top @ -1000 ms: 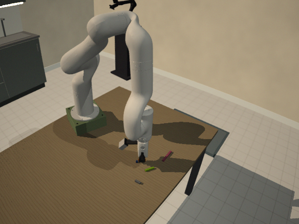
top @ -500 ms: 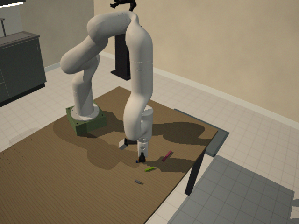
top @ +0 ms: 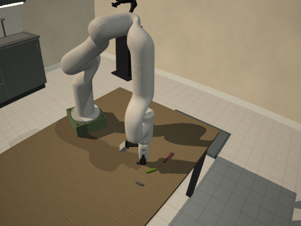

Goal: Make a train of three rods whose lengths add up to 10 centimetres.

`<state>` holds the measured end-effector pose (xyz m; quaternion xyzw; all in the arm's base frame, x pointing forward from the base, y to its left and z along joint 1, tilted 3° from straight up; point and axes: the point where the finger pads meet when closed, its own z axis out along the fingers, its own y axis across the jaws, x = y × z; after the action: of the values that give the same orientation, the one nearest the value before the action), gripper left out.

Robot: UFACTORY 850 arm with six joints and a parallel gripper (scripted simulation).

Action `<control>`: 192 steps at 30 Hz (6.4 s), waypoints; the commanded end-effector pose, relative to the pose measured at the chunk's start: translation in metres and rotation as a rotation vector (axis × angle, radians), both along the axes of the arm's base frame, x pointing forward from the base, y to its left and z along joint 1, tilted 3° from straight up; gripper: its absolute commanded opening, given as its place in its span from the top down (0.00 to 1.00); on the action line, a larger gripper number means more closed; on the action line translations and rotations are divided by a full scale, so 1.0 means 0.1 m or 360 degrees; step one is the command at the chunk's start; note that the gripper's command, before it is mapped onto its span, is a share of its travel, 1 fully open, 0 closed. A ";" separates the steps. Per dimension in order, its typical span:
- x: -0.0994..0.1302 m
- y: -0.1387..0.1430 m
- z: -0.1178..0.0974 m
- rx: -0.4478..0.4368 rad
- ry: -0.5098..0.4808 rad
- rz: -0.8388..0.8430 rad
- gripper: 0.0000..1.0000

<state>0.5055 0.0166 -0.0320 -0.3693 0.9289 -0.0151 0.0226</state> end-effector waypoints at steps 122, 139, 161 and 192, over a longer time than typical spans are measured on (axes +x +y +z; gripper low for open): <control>-0.04 0.01 0.86 -0.0001 -0.0003 0.0000 0.00; 0.61 -0.08 0.65 -0.0041 0.0005 0.0700 0.00; 0.61 -0.08 0.65 -0.0041 0.0005 0.0700 0.76; 0.61 -0.08 0.58 -0.0039 0.0005 0.0700 0.76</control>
<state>0.5655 0.0082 0.0271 -0.5634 0.8258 -0.0200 0.0185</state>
